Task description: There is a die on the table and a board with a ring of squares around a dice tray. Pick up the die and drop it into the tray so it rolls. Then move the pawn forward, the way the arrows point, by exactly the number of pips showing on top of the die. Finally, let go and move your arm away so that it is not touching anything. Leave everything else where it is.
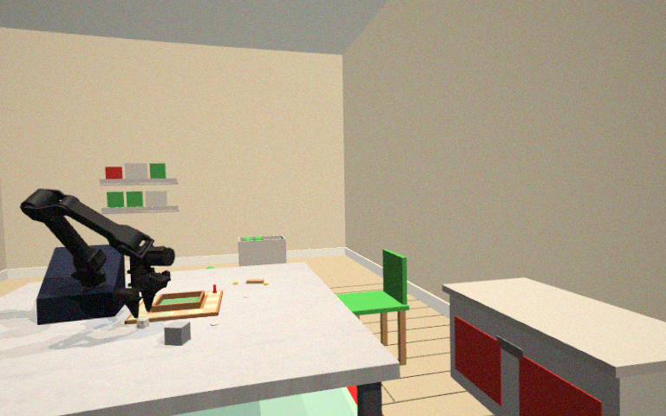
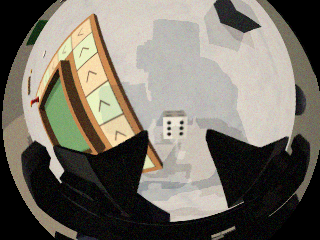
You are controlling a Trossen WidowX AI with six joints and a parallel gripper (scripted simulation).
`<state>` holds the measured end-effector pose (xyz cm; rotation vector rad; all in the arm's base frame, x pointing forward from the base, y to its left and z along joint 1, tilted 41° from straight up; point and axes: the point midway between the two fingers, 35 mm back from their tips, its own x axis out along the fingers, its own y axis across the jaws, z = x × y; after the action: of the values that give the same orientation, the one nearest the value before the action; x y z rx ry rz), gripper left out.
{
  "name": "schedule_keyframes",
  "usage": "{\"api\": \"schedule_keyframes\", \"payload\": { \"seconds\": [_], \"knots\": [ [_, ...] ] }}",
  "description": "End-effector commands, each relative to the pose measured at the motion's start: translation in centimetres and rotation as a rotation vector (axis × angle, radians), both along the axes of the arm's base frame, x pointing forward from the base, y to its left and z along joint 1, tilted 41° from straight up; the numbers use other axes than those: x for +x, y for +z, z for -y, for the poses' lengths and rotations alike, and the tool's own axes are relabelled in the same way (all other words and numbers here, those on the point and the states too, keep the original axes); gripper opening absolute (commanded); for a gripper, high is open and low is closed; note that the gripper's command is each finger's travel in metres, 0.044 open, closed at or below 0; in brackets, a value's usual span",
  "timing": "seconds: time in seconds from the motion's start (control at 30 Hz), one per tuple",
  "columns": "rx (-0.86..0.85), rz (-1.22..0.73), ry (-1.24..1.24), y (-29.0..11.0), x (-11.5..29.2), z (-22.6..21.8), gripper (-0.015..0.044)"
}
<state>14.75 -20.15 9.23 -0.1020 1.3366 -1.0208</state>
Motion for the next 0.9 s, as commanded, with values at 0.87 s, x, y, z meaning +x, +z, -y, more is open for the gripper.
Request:
{"api": "schedule_keyframes", "payload": {
  "seconds": [0.87],
  "knots": [
    [0.003,-0.005,0.003,-2.4,-0.4,1.9,0.0097]
  ]
}}
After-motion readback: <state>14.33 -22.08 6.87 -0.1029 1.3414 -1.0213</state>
